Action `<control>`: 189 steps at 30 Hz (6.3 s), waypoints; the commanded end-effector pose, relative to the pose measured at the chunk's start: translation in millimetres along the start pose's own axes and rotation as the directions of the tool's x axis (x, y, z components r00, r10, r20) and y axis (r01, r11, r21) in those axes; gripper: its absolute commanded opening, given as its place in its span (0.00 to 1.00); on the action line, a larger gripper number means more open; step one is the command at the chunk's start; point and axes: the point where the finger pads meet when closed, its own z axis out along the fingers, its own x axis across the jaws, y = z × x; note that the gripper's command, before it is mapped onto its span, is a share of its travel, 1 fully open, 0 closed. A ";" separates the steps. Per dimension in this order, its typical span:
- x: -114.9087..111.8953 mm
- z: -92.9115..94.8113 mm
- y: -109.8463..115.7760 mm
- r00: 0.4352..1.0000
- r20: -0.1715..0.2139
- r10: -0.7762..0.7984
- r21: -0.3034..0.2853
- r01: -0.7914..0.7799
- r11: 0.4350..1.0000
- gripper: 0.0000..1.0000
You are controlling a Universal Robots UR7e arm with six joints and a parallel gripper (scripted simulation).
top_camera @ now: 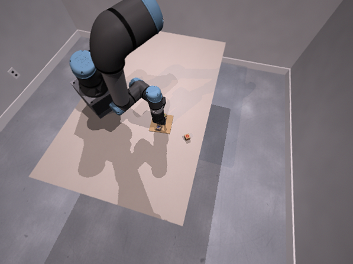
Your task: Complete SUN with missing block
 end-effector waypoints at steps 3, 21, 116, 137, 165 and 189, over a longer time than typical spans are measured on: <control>0.4 -9.8 0.1 1.000 -0.001 0.000 0.000 0.000 1.000 0.87; 0.3 -57.8 0.1 1.000 -0.001 0.000 0.000 0.000 1.000 0.87; 0.2 -174.2 0.0 1.000 -0.001 0.000 0.000 0.000 1.000 1.00; 0.2 -174.4 0.0 1.000 -0.001 0.000 0.000 0.000 1.000 1.00; 0.2 -174.4 0.0 1.000 -0.001 0.000 0.000 0.000 1.000 1.00; 0.2 -174.4 0.0 1.000 -0.001 0.000 0.000 0.000 1.000 1.00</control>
